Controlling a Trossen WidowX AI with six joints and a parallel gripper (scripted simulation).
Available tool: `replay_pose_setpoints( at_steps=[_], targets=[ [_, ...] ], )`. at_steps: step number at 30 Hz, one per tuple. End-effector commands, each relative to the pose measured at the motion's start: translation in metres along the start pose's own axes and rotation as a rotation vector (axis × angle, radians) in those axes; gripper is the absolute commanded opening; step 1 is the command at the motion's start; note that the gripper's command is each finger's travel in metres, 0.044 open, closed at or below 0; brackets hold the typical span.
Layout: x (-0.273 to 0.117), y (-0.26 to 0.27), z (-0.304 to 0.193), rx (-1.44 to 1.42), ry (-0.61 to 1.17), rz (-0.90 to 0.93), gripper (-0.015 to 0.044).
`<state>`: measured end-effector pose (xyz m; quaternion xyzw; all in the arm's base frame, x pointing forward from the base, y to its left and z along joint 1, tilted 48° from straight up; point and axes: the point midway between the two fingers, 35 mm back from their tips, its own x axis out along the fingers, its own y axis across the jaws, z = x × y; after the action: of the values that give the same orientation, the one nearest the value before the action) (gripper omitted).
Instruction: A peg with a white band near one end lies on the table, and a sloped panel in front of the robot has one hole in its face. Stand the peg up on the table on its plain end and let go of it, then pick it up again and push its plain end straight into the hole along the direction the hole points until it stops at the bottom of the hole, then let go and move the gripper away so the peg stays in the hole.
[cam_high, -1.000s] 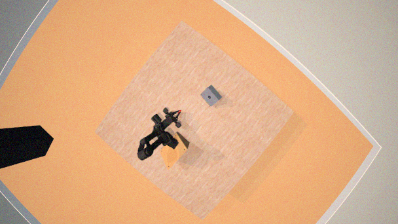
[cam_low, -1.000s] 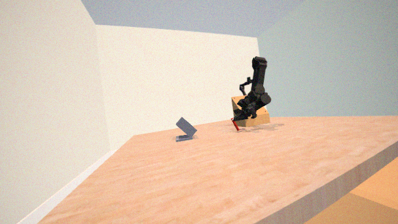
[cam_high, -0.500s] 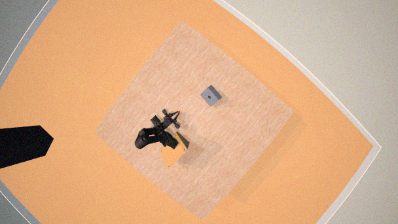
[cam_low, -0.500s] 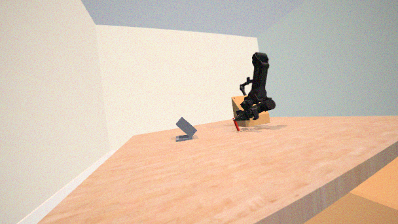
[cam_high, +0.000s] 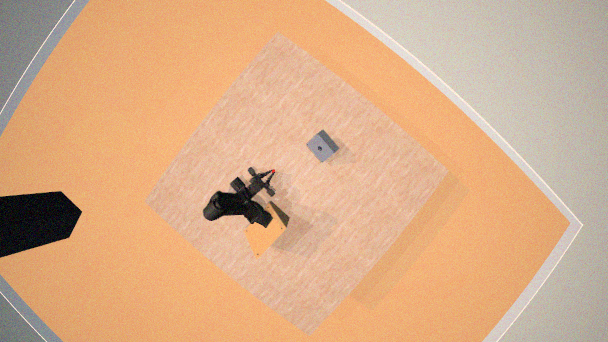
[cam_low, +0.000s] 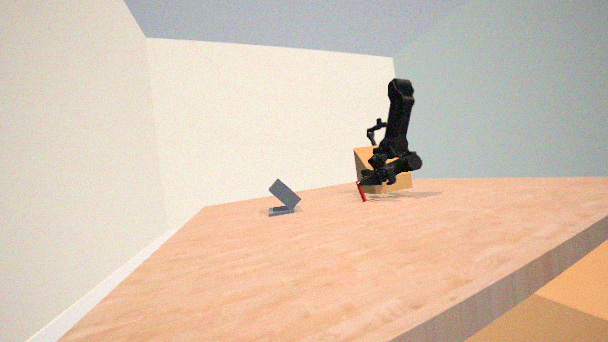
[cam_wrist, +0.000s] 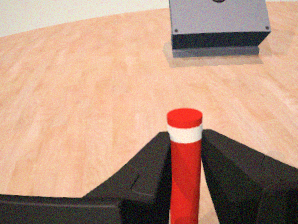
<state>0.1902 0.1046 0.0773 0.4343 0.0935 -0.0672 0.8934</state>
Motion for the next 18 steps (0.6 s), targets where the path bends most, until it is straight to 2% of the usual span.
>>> replay_pose_setpoints(
  at_steps=[1,18],
  targets=[
    [0.0002,0.0,-0.0008,0.001,0.0,0.0,0.0049],
    [-0.0038,-0.0007,-0.0038,0.002,-0.018,-0.004,0.0049]
  ],
)
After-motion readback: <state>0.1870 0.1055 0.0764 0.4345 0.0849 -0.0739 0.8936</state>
